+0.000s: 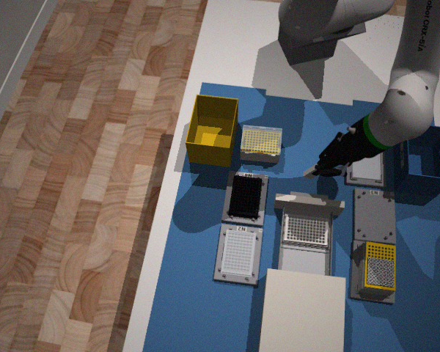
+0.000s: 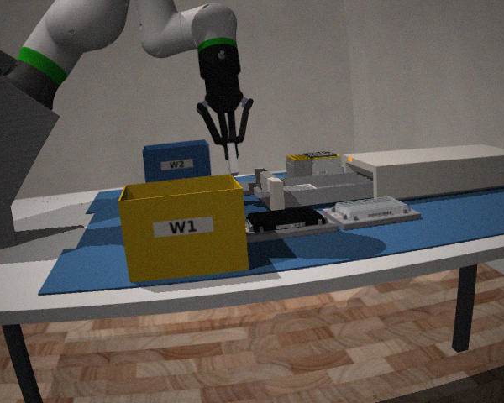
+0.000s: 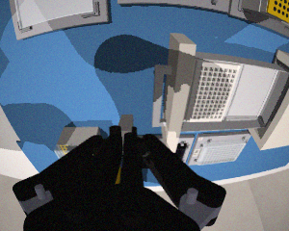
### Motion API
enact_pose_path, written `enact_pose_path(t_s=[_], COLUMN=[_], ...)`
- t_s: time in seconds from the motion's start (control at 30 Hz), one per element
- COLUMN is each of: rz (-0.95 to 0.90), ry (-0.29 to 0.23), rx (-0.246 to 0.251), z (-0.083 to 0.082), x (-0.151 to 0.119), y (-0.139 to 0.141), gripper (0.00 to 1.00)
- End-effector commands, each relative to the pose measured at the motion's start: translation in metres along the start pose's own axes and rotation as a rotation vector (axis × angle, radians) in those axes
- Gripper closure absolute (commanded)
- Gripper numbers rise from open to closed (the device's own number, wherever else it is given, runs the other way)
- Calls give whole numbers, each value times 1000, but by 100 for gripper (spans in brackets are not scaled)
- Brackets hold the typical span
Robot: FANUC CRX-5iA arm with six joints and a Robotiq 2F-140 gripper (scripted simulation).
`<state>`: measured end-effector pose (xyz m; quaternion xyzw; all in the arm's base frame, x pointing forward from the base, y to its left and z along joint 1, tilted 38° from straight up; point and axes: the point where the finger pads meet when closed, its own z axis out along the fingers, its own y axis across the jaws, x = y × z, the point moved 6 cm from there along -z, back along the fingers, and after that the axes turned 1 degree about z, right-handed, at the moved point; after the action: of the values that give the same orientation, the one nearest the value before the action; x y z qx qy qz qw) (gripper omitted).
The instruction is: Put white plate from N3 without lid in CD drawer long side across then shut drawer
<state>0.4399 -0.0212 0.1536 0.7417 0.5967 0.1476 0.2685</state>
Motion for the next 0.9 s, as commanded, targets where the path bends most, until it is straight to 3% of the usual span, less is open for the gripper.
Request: enact_pose_path(t_s=[0.0,0.87], rz=[0,0], ry=[0,0], rx=[-1,-1], z=[4,32], x=[2,15], y=[0,0], gripper=[100,100])
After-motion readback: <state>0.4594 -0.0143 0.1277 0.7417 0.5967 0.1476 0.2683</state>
